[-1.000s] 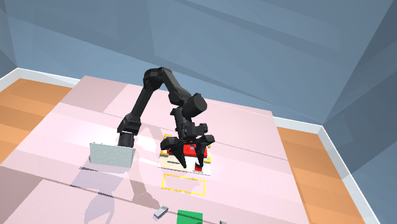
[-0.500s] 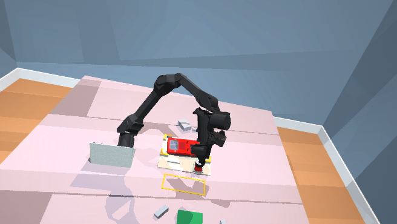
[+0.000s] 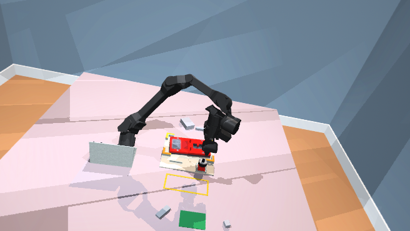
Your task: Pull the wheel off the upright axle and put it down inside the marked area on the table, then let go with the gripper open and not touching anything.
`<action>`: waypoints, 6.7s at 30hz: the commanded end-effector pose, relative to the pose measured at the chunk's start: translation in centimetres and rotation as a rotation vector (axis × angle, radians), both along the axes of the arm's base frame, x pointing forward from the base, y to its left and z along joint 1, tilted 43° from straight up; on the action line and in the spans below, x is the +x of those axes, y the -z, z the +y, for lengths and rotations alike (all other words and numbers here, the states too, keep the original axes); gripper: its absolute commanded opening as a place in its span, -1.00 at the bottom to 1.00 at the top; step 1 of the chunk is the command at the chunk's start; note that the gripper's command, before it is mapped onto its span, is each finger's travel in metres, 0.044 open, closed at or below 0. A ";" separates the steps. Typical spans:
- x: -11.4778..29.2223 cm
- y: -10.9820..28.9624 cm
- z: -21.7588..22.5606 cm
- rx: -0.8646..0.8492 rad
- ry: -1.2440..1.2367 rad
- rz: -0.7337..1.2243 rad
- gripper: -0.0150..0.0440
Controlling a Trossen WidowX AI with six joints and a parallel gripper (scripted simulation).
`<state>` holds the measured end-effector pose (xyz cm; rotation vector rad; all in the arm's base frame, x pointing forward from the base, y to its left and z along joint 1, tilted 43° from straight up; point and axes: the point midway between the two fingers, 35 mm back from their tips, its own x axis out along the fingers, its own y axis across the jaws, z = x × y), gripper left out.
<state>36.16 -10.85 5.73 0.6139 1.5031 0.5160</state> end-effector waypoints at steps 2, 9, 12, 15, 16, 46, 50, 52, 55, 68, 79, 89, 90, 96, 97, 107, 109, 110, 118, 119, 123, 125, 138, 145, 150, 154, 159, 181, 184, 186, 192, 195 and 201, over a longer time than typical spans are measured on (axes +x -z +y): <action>-0.5 0.4 -0.4 0.013 -0.010 -0.003 0.53; -0.5 0.8 0.0 0.012 -0.010 -0.003 0.53; -0.3 1.7 0.7 0.012 -0.010 -0.003 0.53; -0.3 3.0 1.8 0.012 -0.010 -0.004 0.53; -0.2 3.4 2.2 0.012 -0.010 -0.004 0.53; -0.1 5.6 4.4 0.011 -0.015 -0.008 -0.37; -0.1 5.5 4.3 0.011 -0.015 -0.008 -0.49; -0.1 5.4 4.3 0.011 -0.014 -0.008 -0.49; -0.1 5.4 4.2 0.011 -0.014 -0.008 -0.49; -0.1 5.1 3.9 0.011 -0.014 -0.007 -0.49; 0.0 4.8 3.6 0.012 -0.013 -0.007 -0.49; 0.0 4.6 3.4 0.012 -0.013 -0.006 -0.49; 0.0 4.5 3.4 0.012 -0.013 -0.006 -0.49; 0.0 4.4 3.3 0.012 -0.013 -0.006 -0.49; 0.0 4.4 3.2 0.012 -0.013 -0.006 -0.49; 0.0 4.1 3.0 0.012 -0.012 -0.006 -0.49; 0.0 4.1 3.0 0.012 -0.012 -0.006 -0.49; 0.0 4.0 3.0 0.012 -0.012 -0.006 -0.49; -0.1 3.8 2.8 0.012 -0.012 -0.005 -0.49; -0.1 3.8 2.8 0.012 -0.012 -0.005 -0.49; -0.1 3.7 2.7 0.012 -0.012 -0.005 -0.49; -0.1 3.7 2.6 0.012 -0.011 -0.005 -0.49; -0.1 3.4 2.3 0.013 -0.011 -0.004 -0.49; -0.1 3.2 2.2 0.013 -0.011 -0.004 -0.49; -0.1 3.1 2.1 0.013 -0.010 -0.004 -0.49; -0.1 3.0 2.0 0.013 -0.010 -0.004 -0.49; -0.1 2.8 1.8 0.013 -0.010 -0.004 -0.49; -2.5 3.5 -3.3 0.007 -0.005 0.001 -0.49; -3.5 4.5 -4.7 0.005 -0.006 0.001 -0.49; -4.2 5.2 -5.5 0.004 -0.007 0.001 -0.49; -6.4 7.1 -7.8 0.006 -0.010 0.000 -0.49; -6.7 7.3 -8.0 0.006 -0.010 -0.001 -0.49; -6.7 7.5 -7.8 0.006 -0.010 -0.001 -0.49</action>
